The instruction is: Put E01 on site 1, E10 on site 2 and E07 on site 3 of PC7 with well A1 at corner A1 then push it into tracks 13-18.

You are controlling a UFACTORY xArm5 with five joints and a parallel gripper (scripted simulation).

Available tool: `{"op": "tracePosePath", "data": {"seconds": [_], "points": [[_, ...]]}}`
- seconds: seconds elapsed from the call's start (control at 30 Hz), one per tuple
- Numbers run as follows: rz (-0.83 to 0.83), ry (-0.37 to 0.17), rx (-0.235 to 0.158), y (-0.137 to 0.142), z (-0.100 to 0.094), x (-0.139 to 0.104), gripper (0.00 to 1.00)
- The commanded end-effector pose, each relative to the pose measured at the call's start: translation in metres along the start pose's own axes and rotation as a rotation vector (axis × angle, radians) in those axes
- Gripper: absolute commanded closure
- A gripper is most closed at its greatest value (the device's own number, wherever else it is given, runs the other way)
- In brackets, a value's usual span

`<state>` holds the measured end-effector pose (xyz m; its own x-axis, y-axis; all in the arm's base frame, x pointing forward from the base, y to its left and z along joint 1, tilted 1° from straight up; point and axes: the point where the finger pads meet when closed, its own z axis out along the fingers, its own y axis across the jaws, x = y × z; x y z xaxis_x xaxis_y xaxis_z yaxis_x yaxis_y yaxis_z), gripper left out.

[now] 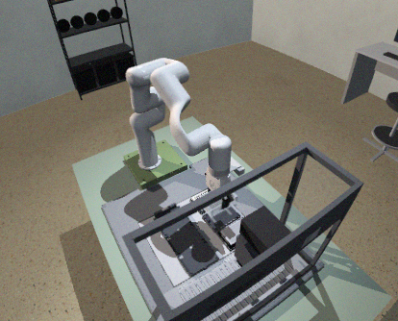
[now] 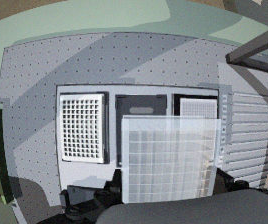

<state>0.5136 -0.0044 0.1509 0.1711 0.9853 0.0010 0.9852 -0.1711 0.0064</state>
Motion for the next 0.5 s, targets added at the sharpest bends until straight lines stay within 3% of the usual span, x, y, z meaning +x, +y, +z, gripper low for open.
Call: {"op": "tracePosePath", "data": {"seconds": [0.0, 0.47], "points": [[0.0, 0.02, 0.0, 0.01, -0.001, -0.015, 1.0], [0.0, 0.019, 0.0, 0.042, 0.0, -0.071, 1.0]]}}
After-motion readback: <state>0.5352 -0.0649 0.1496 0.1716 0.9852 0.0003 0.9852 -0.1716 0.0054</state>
